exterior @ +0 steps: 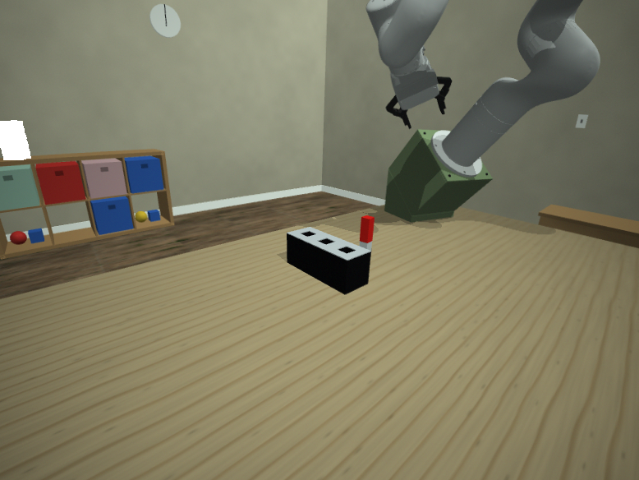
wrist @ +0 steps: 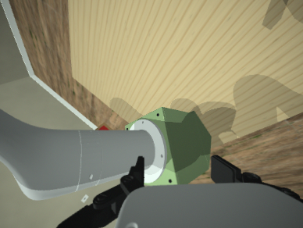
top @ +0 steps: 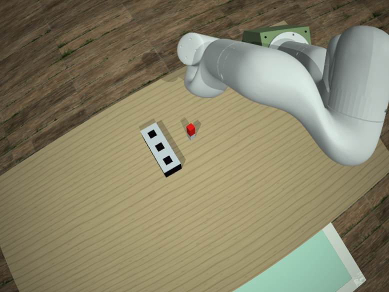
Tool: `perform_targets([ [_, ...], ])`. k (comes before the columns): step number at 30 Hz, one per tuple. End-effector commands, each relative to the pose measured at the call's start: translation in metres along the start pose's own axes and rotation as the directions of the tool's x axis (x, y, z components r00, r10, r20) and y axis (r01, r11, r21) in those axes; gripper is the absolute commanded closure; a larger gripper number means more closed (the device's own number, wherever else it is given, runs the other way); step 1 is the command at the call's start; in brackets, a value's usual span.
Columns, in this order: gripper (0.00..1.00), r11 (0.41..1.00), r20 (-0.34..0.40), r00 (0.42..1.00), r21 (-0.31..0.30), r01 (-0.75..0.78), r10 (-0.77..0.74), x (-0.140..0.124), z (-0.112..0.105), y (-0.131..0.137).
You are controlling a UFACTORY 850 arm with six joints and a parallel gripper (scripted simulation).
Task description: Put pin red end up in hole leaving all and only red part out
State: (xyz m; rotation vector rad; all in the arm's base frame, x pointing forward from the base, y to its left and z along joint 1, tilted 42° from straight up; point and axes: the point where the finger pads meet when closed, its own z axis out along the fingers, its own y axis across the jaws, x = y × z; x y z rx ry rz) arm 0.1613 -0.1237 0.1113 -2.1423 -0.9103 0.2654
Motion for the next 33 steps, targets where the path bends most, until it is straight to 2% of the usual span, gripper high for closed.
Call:
perform_targets([
  [1, 0.00, 1.000, 0.000, 1.000, -0.002, 0.000, 0.000, 0.000, -0.001, 0.001],
  [2, 0.00, 0.982, 0.076, 0.986, -0.126, -0.141, 0.151, 0.028, -0.040, 0.041],
  [18, 0.00, 0.982, 0.076, 0.986, -0.126, -0.141, 0.151, 0.028, -0.040, 0.041],
  [19, 0.00, 0.929, 0.093, 0.952, -0.267, -0.258, 0.291, 0.070, -0.081, 0.073],
  [33, 0.00, 0.929, 0.093, 0.952, -0.267, -0.258, 0.291, 0.070, -0.081, 0.073],
])
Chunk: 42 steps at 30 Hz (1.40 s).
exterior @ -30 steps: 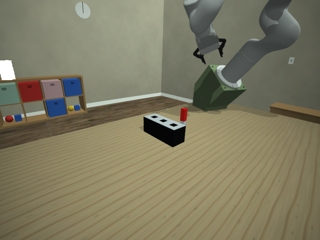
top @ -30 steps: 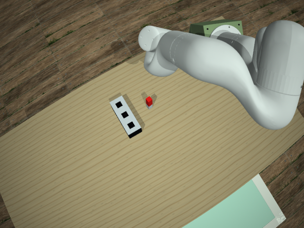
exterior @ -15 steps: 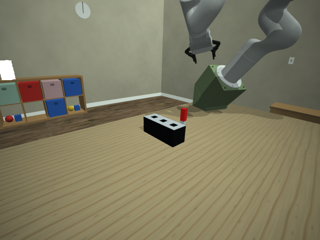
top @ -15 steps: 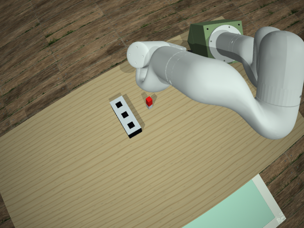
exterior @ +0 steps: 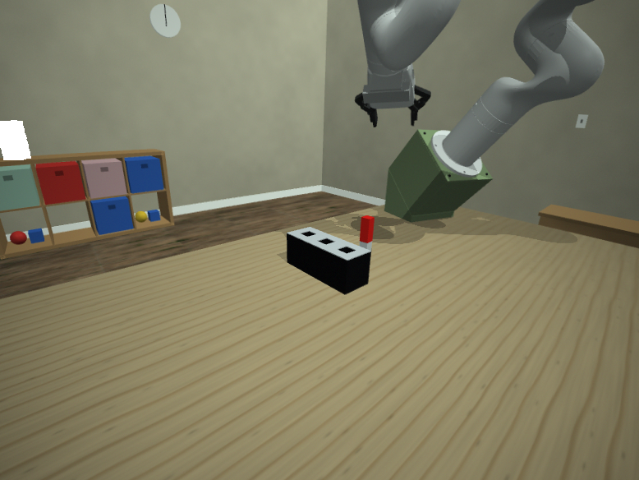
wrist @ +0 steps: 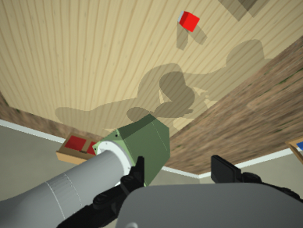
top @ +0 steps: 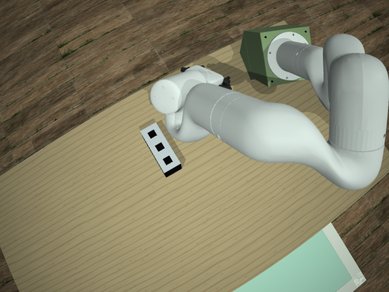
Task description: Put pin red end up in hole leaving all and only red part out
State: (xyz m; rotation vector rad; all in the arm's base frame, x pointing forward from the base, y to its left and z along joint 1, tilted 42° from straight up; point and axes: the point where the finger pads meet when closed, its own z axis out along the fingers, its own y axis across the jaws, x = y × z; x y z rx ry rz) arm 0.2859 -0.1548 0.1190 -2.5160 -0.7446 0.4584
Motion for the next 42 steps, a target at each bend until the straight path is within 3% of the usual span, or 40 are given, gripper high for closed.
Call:
perform_targets([
  [1, 0.00, 1.000, -0.001, 1.000, -0.002, 0.000, 0.000, 0.000, -0.001, 0.001],
  [2, 0.00, 1.000, -0.001, 1.000, -0.002, 0.000, 0.000, 0.000, -0.001, 0.001],
  [3, 0.00, 0.982, -0.008, 0.991, -0.136, -0.131, 0.131, 0.056, -0.041, 0.018],
  [19, 0.00, 0.982, -0.008, 0.991, -0.136, -0.131, 0.131, 0.056, -0.041, 0.018],
  [20, 0.00, 0.933, -0.073, 0.967, -0.253, -0.256, 0.246, 0.116, -0.080, 0.023],
  [36, 0.00, 0.933, -0.073, 0.967, -0.253, -0.256, 0.246, 0.119, -0.083, 0.022],
  [37, 0.00, 0.865, -0.182, 0.925, -0.332, -0.377, 0.333, 0.180, -0.119, 0.013],
  [42, 0.00, 0.865, -0.182, 0.925, -0.332, -0.377, 0.333, 0.188, -0.124, 0.011],
])
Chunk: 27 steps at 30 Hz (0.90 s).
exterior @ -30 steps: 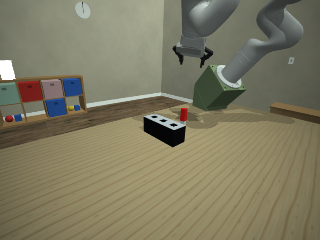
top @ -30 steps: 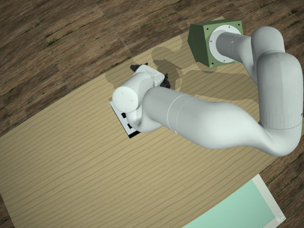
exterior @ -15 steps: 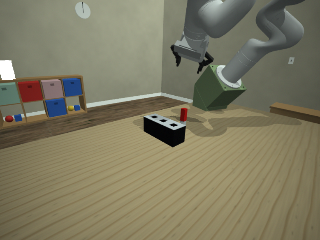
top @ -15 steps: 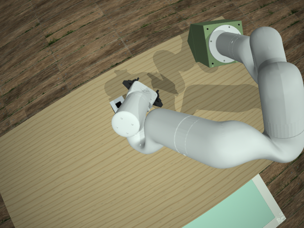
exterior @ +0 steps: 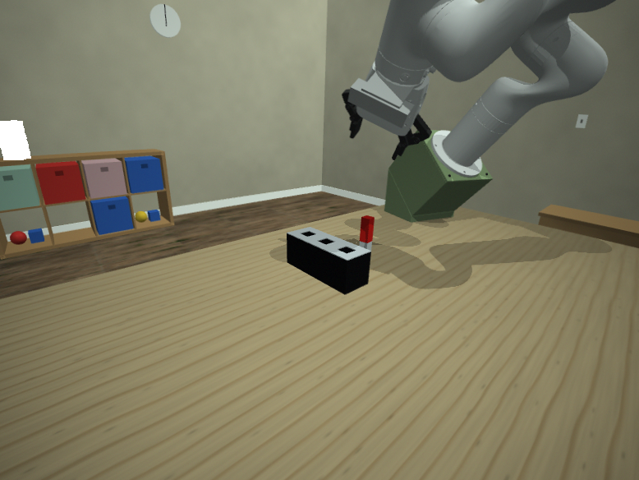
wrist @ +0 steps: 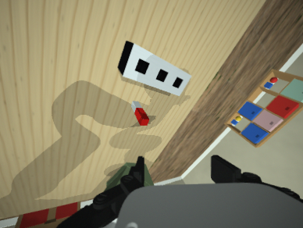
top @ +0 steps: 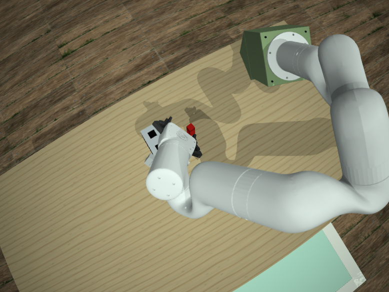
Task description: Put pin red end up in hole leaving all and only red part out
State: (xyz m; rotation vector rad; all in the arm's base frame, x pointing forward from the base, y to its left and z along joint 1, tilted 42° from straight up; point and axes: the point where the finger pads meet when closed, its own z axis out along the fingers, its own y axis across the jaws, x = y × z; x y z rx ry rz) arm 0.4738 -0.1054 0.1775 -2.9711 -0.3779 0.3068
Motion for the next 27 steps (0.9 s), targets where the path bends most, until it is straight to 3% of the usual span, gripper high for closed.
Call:
perform_targets([
  [1, 0.00, 0.999, -0.001, 0.999, -0.038, -0.036, 0.036, 0.021, -0.009, -0.004],
  [11, 0.00, 0.999, -0.001, 0.999, -0.038, -0.036, 0.036, 0.021, -0.009, -0.004],
  [12, 0.00, 0.982, -0.112, 0.983, -0.097, -0.159, 0.148, 0.075, -0.043, -0.034],
  [27, 0.00, 0.982, -0.112, 0.983, -0.097, -0.159, 0.148, 0.085, -0.050, -0.041],
])
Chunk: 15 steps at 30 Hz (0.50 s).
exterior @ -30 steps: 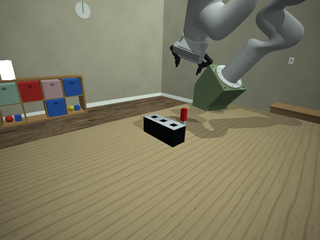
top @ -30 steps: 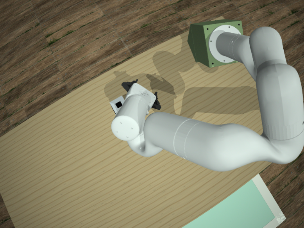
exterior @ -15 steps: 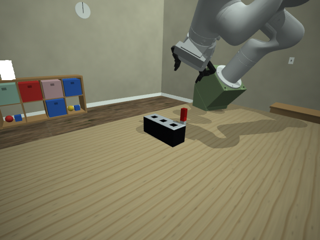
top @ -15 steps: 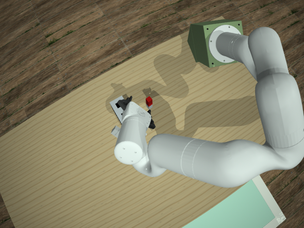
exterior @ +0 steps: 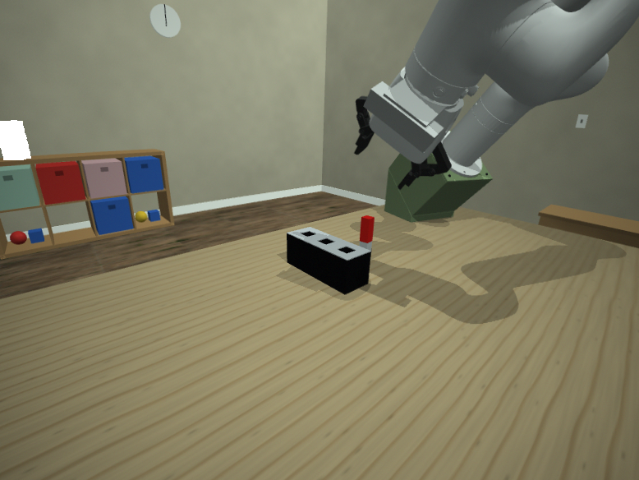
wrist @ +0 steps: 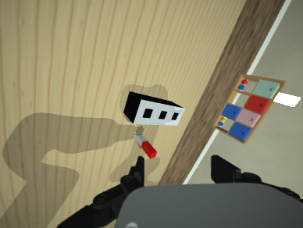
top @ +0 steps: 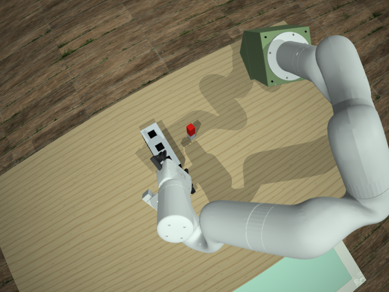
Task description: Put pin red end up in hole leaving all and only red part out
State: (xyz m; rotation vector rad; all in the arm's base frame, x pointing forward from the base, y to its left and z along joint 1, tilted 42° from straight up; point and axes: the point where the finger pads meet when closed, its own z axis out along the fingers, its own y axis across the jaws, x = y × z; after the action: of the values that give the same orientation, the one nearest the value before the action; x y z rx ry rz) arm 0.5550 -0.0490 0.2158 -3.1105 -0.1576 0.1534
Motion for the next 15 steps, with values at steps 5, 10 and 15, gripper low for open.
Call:
perform_targets([
  [5, 0.00, 0.995, -0.102, 0.990, -0.021, -0.099, 0.097, 0.047, -0.037, -0.047],
  [10, 0.00, 0.995, -0.102, 0.990, -0.021, -0.099, 0.097, 0.047, -0.037, -0.047],
  [15, 0.00, 0.995, -0.102, 0.990, -0.021, -0.099, 0.097, 0.047, -0.037, -0.047],
])
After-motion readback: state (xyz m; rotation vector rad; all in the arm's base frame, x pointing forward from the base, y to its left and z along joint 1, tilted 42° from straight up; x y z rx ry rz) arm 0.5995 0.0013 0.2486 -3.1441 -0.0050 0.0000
